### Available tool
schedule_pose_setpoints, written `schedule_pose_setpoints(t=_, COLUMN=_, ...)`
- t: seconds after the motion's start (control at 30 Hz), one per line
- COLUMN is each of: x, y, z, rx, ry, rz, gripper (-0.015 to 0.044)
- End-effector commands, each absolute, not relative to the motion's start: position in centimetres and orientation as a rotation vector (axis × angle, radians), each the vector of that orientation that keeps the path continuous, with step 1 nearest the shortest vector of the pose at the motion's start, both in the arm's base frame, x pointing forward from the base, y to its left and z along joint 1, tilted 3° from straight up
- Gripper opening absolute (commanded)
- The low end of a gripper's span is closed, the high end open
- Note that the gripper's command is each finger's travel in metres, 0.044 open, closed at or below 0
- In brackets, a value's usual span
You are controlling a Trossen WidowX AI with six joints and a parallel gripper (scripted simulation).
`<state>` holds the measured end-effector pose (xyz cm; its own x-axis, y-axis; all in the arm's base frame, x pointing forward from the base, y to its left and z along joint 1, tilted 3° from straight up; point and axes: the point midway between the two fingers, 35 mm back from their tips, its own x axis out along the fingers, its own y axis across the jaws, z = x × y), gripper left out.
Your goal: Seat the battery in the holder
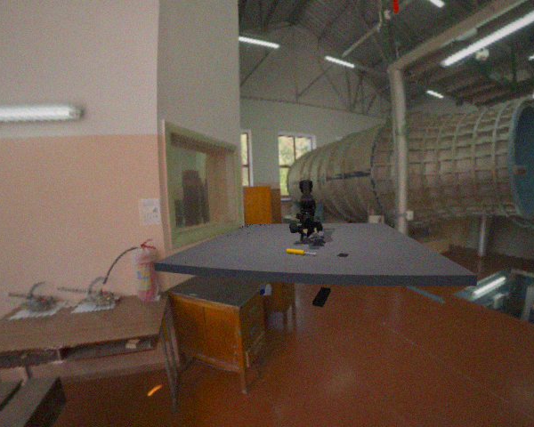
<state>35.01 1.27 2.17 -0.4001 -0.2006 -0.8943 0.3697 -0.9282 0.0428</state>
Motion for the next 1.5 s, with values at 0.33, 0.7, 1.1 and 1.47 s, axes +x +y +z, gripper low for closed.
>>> schedule_pose_setpoints(t=0.33, x=35.97, y=1.67, z=2.17, rx=1.495, ry=0.231, rz=-2.361, gripper=0.0083)
schedule_pose_setpoints(t=0.7, x=36.34, y=1.81, z=2.2, rx=1.491, ry=0.231, rz=-2.365, gripper=0.0083)
schedule_pose_setpoints(t=1.1, x=36.31, y=1.75, z=2.05, rx=1.543, ry=0.244, rz=-2.339, gripper=0.0083)
schedule_pose_setpoints(t=1.47, x=36.26, y=1.67, z=1.88, rx=1.602, ry=0.259, rz=-2.307, gripper=0.0083)
